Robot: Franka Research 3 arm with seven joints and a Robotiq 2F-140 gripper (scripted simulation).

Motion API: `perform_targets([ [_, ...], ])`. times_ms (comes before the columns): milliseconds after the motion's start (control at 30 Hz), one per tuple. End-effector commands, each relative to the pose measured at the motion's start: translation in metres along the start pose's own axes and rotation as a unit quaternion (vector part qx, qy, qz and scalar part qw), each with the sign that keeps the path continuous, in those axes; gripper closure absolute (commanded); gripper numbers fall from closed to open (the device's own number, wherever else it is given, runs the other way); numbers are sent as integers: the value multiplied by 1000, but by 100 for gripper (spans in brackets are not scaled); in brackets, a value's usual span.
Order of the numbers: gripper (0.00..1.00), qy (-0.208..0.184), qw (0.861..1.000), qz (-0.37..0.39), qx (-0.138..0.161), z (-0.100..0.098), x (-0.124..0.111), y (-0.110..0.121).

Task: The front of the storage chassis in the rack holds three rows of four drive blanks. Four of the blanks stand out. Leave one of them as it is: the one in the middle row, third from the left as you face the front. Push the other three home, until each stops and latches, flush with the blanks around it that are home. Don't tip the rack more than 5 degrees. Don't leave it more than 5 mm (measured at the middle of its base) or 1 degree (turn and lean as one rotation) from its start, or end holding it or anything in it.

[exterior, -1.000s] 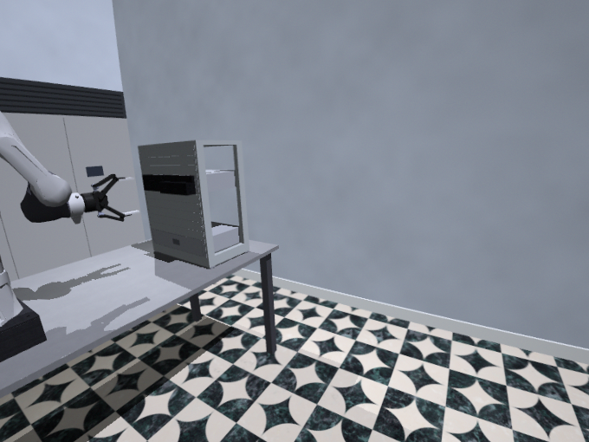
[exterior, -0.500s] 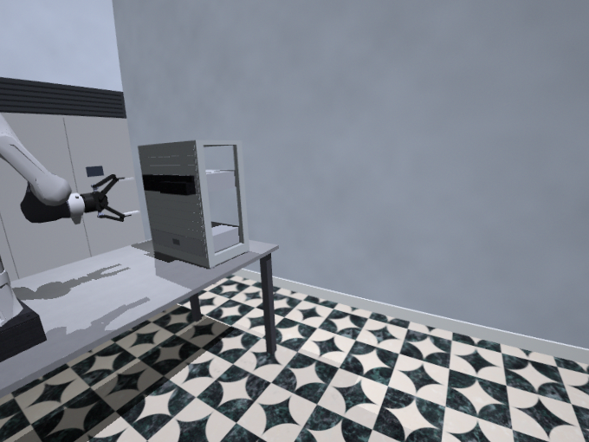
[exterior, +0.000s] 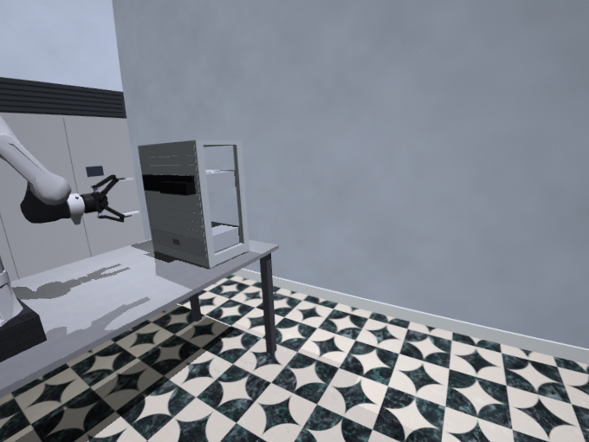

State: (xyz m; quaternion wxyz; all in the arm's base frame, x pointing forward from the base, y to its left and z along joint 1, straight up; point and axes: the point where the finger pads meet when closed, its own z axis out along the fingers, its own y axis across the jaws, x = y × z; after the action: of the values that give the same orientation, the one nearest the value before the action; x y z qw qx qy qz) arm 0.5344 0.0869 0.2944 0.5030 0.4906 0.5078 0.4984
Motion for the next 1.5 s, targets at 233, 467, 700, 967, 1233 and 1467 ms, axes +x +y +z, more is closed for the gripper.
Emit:
perform_targets([
  [233, 0, 19, 1000, 11, 0, 1, 0, 1],
  [467, 0, 19, 1000, 11, 0, 6, -1, 1],
  [700, 0, 19, 1000, 11, 0, 24, -2, 1],
  [967, 0, 19, 1000, 11, 0, 71, -7, 3],
  [1233, 0, 19, 1000, 11, 0, 99, -9, 4],
  [1467, 0, 19, 1000, 11, 0, 109, -10, 4],
])
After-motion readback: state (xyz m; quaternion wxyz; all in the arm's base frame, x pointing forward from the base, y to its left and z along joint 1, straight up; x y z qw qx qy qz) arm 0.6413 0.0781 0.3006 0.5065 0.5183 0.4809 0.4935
